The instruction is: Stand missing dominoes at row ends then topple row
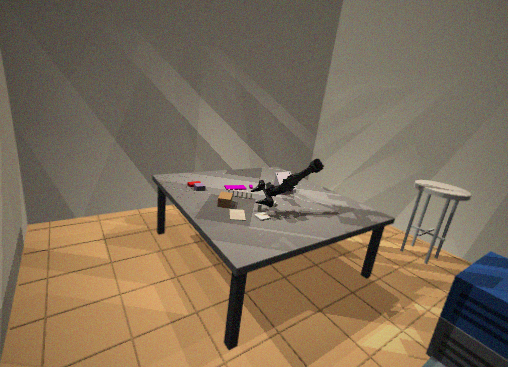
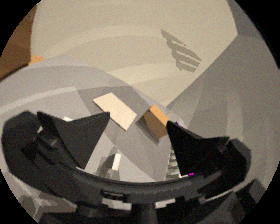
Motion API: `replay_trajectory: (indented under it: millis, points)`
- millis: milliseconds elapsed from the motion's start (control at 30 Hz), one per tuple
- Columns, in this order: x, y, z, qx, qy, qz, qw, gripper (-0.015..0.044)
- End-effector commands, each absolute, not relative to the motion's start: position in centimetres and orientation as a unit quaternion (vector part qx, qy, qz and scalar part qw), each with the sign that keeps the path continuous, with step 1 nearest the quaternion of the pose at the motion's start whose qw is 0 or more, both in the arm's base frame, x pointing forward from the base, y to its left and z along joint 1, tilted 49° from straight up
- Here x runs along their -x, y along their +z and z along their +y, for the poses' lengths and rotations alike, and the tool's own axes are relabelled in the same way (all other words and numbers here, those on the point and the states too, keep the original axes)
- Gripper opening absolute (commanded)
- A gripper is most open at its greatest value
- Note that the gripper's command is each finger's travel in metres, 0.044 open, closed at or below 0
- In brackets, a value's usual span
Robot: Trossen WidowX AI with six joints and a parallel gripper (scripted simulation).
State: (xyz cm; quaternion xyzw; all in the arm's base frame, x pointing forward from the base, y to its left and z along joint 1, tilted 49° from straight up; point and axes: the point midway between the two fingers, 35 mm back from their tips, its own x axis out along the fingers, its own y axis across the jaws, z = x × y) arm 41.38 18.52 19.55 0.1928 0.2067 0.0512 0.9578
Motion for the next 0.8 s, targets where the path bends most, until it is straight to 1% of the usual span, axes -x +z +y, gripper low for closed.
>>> replay_trajectory:
  millis: [0,200,300,400,567,667,767]
  points:
    - [-44.7,18.9,17.1,0.006,0.147,0.291,0.945,0.0440]
    - [-44.4,17.4,16.5,0.164,0.300,0.377,0.861,0.0440]
    - [-44.4,16.9,15.9,0.185,0.329,0.393,0.839,0.0440]
    - [-43.7,16.9,16.1,0.215,0.397,0.401,0.797,0.0440]
    - [-41.8,17.8,16.3,0.242,0.536,0.380,0.714,0.0440]
    - [-40.6,19.1,16.3,0.236,0.615,0.343,0.670,0.0440]
    - [-40.3,20.4,16.4,0.231,0.662,0.296,0.649,0.0440]
